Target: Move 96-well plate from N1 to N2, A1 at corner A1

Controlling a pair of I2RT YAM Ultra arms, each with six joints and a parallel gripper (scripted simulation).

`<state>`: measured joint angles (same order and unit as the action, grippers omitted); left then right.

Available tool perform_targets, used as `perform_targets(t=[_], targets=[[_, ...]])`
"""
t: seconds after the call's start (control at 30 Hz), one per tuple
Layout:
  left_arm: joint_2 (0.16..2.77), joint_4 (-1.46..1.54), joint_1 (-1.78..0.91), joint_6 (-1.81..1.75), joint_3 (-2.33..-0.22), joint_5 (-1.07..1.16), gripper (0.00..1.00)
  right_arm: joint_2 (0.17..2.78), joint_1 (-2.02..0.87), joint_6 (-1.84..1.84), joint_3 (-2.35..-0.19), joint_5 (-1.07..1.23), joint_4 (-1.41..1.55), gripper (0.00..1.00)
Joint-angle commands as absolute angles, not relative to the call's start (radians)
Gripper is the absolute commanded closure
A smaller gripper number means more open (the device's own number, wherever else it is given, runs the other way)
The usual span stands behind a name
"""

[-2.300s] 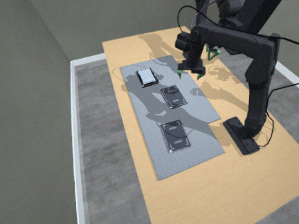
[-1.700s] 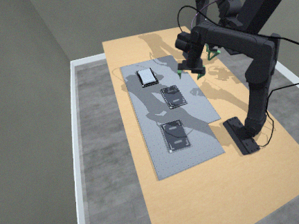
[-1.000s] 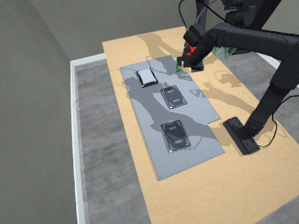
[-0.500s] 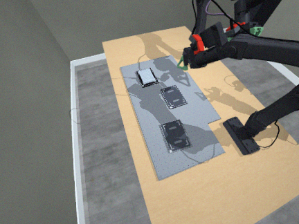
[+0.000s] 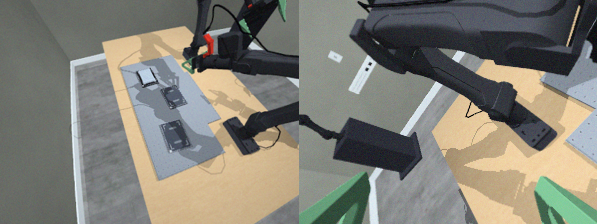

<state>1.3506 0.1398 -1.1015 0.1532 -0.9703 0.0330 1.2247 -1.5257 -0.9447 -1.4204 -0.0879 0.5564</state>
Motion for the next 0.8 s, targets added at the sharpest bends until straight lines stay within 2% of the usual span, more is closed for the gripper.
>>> perform_targets(t=[0.0, 0.27, 0.5, 0.77], targets=[[1.301, 0.016, -1.090, 0.092, -0.927, 0.014, 0.00, 1.244, -1.505, -0.779, -1.478, -0.103, 0.443, 0.00], [1.225, -0.095, -1.091, 0.032, -0.822, 0.007, 0.00, 1.282, -1.411, -0.491, -1.534, -0.069, 0.279, 0.00], [1.203, -0.113, -1.090, 0.018, -0.789, 0.003, 0.00, 1.290, -1.267, -0.318, -1.557, 0.049, 0.192, 0.00], [1.200, -0.111, -1.090, 0.027, -0.785, 0.002, 0.00, 1.322, -0.870, -0.303, -1.540, 0.181, 0.121, 0.00]])
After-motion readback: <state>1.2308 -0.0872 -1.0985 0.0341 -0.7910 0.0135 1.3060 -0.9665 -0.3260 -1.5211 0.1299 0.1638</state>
